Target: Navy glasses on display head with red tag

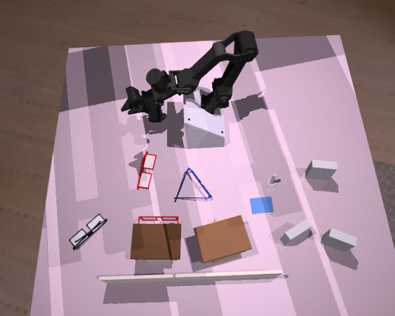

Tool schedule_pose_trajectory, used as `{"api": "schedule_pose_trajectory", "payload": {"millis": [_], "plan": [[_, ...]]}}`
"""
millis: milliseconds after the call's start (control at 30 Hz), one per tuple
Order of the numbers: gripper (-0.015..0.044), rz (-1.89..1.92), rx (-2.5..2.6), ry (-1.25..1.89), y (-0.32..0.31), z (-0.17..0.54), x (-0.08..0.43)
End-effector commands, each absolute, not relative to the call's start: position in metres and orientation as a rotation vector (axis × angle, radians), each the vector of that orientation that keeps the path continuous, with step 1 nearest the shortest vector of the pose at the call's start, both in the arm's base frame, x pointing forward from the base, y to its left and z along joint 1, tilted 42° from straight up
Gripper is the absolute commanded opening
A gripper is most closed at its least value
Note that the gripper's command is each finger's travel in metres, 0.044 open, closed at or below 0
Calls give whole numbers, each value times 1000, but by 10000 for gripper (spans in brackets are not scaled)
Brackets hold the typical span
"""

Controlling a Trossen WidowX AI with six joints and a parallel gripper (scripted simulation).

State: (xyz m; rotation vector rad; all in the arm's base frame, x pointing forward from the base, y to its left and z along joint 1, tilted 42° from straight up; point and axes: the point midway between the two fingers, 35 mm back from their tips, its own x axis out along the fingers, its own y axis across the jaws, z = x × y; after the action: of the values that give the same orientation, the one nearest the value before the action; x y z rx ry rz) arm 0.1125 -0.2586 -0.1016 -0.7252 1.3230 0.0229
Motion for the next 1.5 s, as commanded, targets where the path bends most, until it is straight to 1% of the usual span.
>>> {"api": "schedule_pose_trajectory", "payload": {"millis": [0,133,333,433,567,633,833,933,1467], "plan": [[200,155,-670,1252,-238,-108,147],[200,347,-565,1176,-199,-112,189],[200,684,-341,1132,-112,-104,240],[200,842,-219,1155,-65,-92,253],[200,1034,-54,1236,-3,-71,259],[200,1087,-4,1273,16,-63,258],[200,1094,2,1278,14,-65,257],[121,1094,2,1278,14,-65,257],[120,1093,2,1278,23,-74,256]]}}
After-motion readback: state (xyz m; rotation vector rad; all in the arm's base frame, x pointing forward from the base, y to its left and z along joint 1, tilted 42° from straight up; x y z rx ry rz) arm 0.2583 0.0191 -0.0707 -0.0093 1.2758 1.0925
